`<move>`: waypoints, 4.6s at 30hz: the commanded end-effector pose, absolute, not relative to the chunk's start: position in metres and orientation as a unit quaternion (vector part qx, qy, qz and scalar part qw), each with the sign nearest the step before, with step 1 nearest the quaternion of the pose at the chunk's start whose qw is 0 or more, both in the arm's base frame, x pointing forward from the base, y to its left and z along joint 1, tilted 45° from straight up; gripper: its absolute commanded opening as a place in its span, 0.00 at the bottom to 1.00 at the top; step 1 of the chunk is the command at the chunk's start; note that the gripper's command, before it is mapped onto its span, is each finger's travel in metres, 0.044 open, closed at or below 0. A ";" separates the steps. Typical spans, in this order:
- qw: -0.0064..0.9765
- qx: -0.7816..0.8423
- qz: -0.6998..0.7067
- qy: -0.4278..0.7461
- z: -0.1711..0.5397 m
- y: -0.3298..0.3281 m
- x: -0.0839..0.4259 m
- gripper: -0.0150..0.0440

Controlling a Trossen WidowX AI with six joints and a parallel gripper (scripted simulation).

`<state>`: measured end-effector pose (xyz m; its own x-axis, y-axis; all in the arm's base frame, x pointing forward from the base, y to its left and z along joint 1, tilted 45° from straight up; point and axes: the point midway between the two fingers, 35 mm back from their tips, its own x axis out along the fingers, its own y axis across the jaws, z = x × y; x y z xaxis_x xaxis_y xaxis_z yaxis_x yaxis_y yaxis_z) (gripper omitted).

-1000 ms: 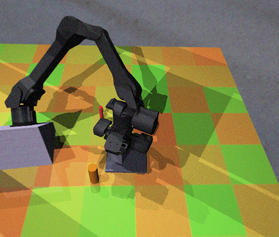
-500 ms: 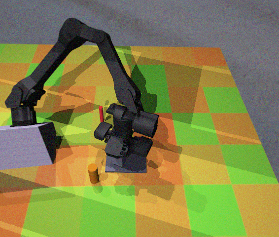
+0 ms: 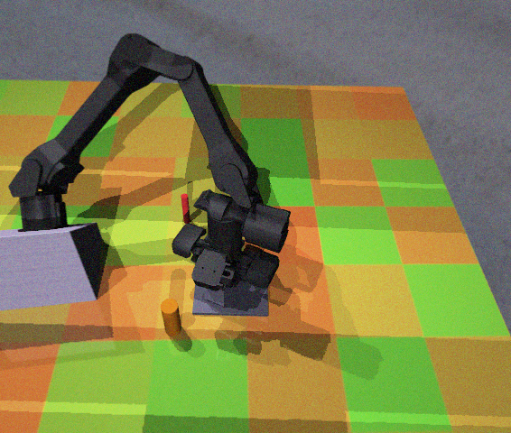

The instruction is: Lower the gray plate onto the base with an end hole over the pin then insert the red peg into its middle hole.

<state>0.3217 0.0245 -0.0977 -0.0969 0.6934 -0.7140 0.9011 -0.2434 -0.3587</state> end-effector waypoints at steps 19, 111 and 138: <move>0.124 0.661 -0.430 0.602 -0.071 -0.005 0.331 1.00; 0.394 0.542 -0.116 0.733 0.040 0.129 0.236 0.87; 0.394 0.542 -0.116 0.733 0.040 0.129 0.236 0.25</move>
